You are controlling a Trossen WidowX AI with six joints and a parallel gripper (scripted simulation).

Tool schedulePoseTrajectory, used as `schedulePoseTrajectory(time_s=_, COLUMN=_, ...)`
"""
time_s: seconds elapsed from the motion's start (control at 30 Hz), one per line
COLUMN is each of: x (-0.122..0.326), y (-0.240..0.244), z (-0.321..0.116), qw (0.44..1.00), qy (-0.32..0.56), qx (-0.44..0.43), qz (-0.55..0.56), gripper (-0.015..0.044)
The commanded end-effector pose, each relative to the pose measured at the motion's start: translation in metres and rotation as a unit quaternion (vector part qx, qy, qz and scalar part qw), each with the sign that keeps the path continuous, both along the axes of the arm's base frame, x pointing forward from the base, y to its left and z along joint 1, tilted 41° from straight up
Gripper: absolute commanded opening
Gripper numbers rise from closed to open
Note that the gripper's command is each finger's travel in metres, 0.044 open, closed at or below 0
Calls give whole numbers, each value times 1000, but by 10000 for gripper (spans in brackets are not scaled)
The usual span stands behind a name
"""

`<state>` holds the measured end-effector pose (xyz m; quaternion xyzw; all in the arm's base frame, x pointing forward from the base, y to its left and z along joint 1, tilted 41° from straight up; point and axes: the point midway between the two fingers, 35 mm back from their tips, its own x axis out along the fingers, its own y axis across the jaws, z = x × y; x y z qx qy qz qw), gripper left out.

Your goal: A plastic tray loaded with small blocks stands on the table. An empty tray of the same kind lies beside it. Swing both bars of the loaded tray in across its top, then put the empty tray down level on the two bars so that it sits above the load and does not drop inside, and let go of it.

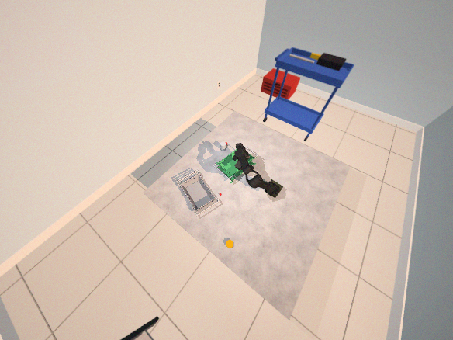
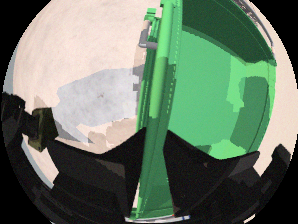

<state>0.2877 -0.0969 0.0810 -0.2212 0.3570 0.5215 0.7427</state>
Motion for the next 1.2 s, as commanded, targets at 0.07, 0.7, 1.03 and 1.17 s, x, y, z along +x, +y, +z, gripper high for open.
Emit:
schedulePoseTrajectory(time_s=0.07, x=-5, y=5, z=-3, qw=1000, qy=16, qx=6, qz=1, gripper=0)
schedulePoseTrajectory(time_s=0.7, x=-3, y=4, z=-5, qw=1000, qy=7, qx=3, qz=0, gripper=0)
schedulePoseTrajectory(time_s=1.03, x=-6, y=9, z=-10, qw=1000, qy=16, qx=6, qz=1, gripper=0)
schedulePoseTrajectory(time_s=1.17, x=-6, y=9, z=-10, qw=1000, qy=16, qx=6, qz=1, gripper=0)
